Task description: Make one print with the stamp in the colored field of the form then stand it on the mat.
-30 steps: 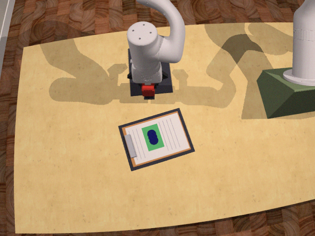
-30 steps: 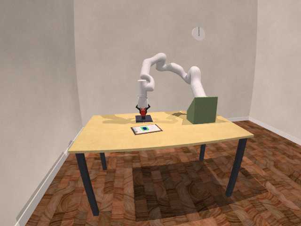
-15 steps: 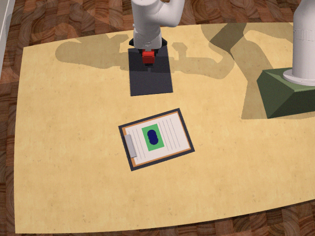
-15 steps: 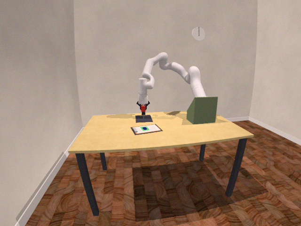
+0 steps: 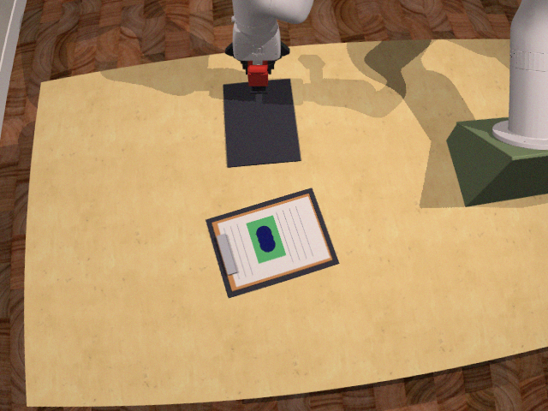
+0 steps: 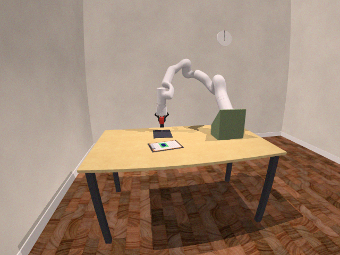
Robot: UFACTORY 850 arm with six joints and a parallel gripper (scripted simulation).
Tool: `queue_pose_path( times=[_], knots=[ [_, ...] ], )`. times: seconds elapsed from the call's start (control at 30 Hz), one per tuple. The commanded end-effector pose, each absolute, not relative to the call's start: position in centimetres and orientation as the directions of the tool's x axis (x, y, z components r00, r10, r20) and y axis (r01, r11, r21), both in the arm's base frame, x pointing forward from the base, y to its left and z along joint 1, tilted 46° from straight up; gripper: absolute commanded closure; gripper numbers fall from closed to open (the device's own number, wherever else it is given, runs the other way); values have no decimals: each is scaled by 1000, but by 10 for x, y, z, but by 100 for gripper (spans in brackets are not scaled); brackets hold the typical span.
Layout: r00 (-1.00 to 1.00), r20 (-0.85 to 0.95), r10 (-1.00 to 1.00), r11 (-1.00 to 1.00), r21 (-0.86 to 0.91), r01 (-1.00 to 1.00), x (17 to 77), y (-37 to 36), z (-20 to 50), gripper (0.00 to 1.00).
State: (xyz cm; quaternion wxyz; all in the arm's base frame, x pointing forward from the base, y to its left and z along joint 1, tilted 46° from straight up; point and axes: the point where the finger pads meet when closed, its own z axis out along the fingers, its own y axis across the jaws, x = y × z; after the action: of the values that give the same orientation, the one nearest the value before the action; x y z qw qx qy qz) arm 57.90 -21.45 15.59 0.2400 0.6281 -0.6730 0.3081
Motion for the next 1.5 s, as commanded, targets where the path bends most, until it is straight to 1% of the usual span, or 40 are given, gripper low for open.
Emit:
queue_pose_path(
  times=[0.0, 0.27, 0.8, 1.47],
  knots=[
    [-96, 710, -698, 21, -115, -993, 580, -215, 157, 73],
    [-96, 710, -698, 21, -115, -993, 580, -210, 152, 73],
    [-96, 710, -698, 21, -115, -993, 586, -158, 93, 73],
    [-96, 710, -698, 21, -115, -993, 586, -161, 87, 73]
  ],
)
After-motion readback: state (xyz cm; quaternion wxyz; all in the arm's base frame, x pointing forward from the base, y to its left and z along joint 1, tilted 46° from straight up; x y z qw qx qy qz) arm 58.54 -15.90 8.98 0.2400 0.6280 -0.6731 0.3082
